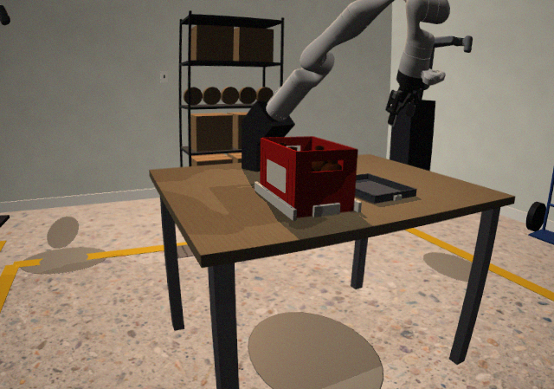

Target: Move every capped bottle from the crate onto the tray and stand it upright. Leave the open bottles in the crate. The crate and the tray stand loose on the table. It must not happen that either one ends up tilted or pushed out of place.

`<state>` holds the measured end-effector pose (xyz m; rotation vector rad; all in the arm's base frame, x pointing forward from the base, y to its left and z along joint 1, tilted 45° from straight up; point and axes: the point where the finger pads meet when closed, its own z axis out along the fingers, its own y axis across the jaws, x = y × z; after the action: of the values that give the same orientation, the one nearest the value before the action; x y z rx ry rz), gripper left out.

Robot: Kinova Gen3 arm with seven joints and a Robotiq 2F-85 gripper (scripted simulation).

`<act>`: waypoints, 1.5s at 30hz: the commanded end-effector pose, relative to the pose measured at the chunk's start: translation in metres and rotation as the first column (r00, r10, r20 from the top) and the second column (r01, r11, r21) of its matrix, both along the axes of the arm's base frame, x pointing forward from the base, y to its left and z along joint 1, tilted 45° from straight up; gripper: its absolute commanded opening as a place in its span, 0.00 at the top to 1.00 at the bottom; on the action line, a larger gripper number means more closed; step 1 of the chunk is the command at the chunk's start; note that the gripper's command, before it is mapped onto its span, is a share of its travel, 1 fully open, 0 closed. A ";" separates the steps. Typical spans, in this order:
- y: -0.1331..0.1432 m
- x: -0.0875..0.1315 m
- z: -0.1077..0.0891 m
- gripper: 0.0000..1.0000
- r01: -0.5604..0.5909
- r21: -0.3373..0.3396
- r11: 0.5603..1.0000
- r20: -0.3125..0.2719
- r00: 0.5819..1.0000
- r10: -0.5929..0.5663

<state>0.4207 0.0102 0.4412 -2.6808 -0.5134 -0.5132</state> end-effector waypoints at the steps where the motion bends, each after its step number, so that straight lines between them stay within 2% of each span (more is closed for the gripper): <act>1: 0.000 0.000 0.001 0.00 0.001 0.000 1.000 0.002 1.000 -0.001; 17: 0.000 0.000 0.001 0.00 0.001 0.000 1.000 0.002 1.000 -0.001; 34: -0.009 -0.024 0.026 0.00 0.001 0.000 1.000 0.002 1.000 -0.001; 45: -0.016 -0.022 -0.012 0.00 -0.098 -0.074 0.992 0.081 0.991 0.104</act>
<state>0.4019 -0.0049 0.4360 -2.6900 -0.6496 -0.5725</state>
